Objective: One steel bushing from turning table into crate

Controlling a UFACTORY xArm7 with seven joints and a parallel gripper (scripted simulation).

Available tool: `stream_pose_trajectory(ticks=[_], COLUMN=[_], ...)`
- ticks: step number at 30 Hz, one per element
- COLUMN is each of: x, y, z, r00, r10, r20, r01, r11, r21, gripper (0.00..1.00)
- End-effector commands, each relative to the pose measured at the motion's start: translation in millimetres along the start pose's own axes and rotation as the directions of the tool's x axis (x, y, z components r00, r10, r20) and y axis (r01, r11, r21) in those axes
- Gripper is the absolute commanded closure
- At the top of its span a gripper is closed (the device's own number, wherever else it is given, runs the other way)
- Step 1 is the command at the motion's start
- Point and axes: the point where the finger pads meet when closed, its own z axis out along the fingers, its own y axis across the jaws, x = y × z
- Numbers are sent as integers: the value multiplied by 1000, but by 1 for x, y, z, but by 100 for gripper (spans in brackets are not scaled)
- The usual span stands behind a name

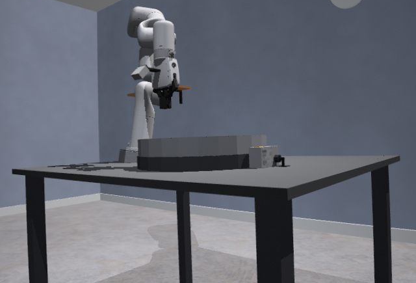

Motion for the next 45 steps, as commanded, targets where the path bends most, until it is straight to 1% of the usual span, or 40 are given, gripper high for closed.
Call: stream_pose_trajectory(ticks=[1, 33, 41, 45], x=[1, 1, 1, 0], y=[-1, -1, -1, -1], z=[-2, -1, 0, 1], r00=[1000, 1000, 1000, 997], r10=[0, -2, -30, -76], r20=[-2, -2, 3, 11], r01=[0, 2, 30, 76], r11=[1000, 1000, 1000, 997], r21=[4, 3, -7, -23], gripper=[87, 87, 87, 87])
